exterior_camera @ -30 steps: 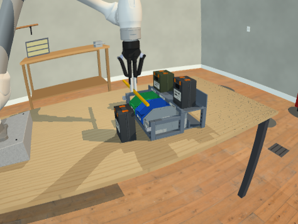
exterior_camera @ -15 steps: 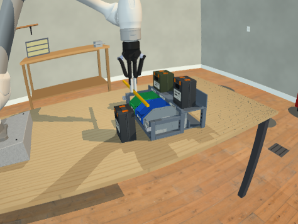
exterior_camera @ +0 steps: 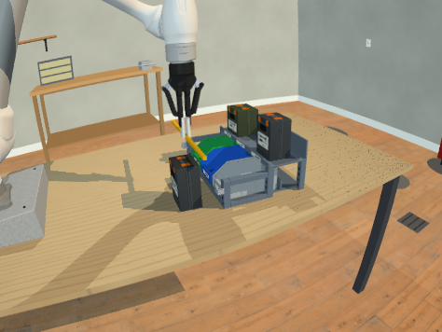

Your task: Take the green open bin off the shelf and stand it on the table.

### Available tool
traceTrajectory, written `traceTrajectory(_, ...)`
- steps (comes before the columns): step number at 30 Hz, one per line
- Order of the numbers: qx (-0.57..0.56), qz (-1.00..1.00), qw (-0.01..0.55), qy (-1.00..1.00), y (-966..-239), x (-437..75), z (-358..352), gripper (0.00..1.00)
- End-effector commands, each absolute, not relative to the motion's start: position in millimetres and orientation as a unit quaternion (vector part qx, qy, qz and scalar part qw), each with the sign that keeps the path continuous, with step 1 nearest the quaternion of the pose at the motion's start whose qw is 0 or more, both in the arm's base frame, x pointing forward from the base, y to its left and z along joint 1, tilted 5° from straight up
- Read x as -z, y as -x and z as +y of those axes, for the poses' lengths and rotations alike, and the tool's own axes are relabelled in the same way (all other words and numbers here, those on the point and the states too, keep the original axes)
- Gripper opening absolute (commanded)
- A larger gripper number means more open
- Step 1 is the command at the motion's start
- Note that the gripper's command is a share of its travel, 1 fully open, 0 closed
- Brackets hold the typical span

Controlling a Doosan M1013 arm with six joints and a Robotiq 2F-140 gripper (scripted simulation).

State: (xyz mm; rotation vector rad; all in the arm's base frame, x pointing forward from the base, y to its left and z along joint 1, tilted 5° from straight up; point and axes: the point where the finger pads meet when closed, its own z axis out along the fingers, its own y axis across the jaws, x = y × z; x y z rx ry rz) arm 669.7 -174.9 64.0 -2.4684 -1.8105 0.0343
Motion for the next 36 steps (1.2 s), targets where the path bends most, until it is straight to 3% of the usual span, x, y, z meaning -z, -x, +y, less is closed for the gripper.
traceTrajectory(1,-0.011,-0.591,0.04,0.806,-667.7,-64.7,-173.8,0.0)
traceTrajectory(36,-0.011,-0.591,0.04,0.806,-597.7,-70.3,-135.7,0.0)
